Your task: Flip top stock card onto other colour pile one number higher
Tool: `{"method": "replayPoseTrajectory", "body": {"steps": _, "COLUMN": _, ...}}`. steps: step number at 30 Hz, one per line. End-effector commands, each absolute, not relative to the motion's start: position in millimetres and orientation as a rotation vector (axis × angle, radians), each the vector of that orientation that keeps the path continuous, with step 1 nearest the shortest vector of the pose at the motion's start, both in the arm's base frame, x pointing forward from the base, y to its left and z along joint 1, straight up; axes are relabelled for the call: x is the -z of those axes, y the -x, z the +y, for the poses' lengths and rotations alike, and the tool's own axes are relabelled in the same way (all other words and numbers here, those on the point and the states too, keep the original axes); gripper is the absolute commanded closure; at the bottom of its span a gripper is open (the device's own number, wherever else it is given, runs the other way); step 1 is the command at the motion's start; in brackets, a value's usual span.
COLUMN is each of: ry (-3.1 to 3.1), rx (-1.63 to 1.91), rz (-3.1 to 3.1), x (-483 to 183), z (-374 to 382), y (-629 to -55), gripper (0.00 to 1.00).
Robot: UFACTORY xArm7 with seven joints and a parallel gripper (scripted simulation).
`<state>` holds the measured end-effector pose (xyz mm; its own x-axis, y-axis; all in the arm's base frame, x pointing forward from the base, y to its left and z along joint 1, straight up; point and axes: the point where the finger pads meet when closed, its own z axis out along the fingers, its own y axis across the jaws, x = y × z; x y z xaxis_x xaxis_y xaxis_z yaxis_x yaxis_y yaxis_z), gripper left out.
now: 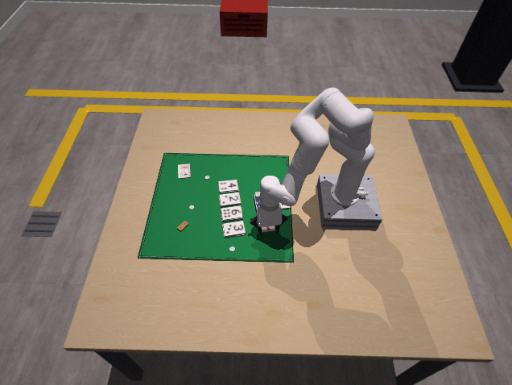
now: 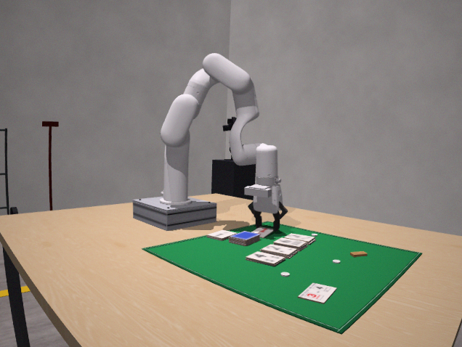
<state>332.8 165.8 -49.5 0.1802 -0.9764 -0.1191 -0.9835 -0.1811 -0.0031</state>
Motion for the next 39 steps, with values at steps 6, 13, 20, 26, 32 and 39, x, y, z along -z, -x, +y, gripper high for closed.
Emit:
{"method": "replayPoseTrajectory", "body": {"steps": 6, "ry": 2.395, "rx": -0.044, "rz": 1.998, "x": 55.3, "z": 168.1, "y": -333.6, "gripper": 0.26}}
{"method": "replayPoseTrajectory", "body": {"steps": 13, "ry": 2.410, "rx": -0.009, "rz": 2.011, "x": 57.9, "z": 168.7, "y": -333.4, "gripper": 0.26}}
{"method": "replayPoseTrajectory", "body": {"steps": 20, "ry": 2.416, "rx": 0.005, "rz": 2.015, "x": 58.8, "z": 169.0, "y": -333.5, "gripper": 0.26}}
{"method": "replayPoseTrajectory", "body": {"steps": 26, "ry": 2.416, "rx": 0.006, "rz": 2.015, "x": 58.9, "z": 169.0, "y": -333.5, "gripper": 0.26}}
{"method": "replayPoseTrajectory", "body": {"steps": 32, "ry": 2.416, "rx": 0.006, "rz": 2.015, "x": 58.9, "z": 169.0, "y": -333.5, "gripper": 0.26}}
{"method": "replayPoseTrajectory", "body": {"steps": 39, "ry": 2.416, "rx": 0.006, "rz": 2.015, "x": 58.9, "z": 169.0, "y": -333.5, "gripper": 0.26}}
